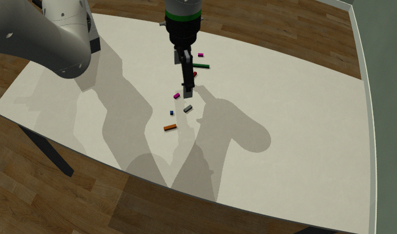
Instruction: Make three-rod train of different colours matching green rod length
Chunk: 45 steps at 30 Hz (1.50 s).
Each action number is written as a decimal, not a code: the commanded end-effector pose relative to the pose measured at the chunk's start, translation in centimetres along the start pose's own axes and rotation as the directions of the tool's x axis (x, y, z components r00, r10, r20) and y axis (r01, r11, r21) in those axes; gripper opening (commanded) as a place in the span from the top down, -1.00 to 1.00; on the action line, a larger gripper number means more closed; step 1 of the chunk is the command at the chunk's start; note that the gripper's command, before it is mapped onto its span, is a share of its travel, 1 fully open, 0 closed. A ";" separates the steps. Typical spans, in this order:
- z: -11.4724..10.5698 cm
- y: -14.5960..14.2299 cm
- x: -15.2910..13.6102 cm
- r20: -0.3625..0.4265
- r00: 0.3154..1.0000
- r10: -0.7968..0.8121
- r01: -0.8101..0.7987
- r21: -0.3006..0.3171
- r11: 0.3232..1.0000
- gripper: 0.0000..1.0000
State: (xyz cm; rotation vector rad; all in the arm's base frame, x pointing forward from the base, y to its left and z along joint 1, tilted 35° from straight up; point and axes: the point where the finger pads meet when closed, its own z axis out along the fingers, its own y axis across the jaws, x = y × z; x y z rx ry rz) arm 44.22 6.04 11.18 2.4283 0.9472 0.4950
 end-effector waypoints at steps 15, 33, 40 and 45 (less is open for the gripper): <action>-1.4 7.0 -5.3 -0.007 0.979 0.205 -0.205 -0.004 0.979 0.71; -1.4 7.0 -5.3 -0.007 0.979 0.205 -0.205 -0.004 0.979 0.71; -1.4 7.0 -5.3 -0.007 0.979 0.205 -0.205 -0.004 0.979 0.71; -1.4 7.0 -5.3 -0.007 0.979 0.205 -0.205 -0.004 0.979 0.71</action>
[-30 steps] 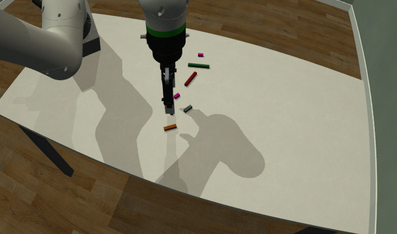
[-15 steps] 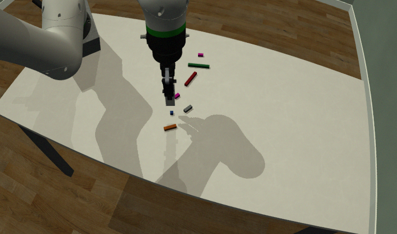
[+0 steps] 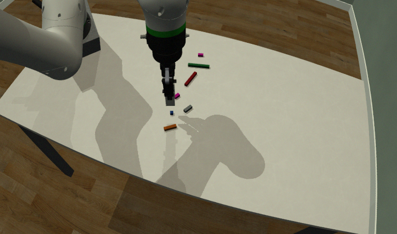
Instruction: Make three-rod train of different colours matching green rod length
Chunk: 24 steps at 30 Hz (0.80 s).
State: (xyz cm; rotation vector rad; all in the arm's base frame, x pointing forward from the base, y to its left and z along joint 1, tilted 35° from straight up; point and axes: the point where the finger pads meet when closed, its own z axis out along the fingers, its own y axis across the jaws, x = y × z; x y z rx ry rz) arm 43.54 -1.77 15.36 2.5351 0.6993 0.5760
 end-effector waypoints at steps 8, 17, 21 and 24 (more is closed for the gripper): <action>0.1 0.0 0.0 0.000 1.000 0.000 0.000 0.000 1.000 0.71; 0.7 0.0 0.0 0.001 1.000 0.000 0.000 0.001 1.000 0.71; 1.1 0.0 0.0 0.001 1.000 0.000 0.000 0.001 1.000 0.71; 1.5 0.0 0.0 0.001 1.000 0.000 0.000 0.001 1.000 0.71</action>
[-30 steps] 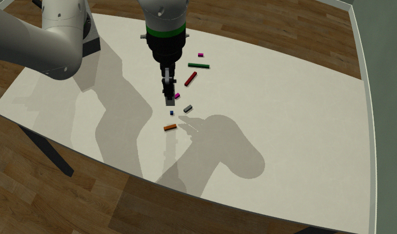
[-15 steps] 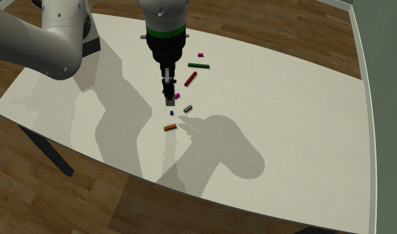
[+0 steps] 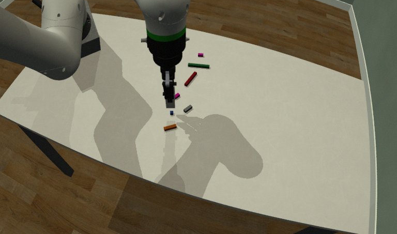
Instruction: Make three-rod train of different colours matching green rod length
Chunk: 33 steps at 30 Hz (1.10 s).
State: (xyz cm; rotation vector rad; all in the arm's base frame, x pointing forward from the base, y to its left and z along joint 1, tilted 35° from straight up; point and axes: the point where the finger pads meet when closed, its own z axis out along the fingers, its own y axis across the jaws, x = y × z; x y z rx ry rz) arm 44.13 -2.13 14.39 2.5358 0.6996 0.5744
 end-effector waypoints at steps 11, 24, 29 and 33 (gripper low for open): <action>1.7 0.0 0.0 -0.001 1.000 0.000 0.000 0.000 1.000 0.71; 3.5 0.0 0.1 -0.001 1.000 0.000 0.000 0.000 1.000 0.71; 3.7 0.0 0.1 -0.001 1.000 0.000 0.000 0.000 1.000 0.71; 3.9 0.0 0.1 -0.001 1.000 0.000 0.000 0.000 1.000 0.71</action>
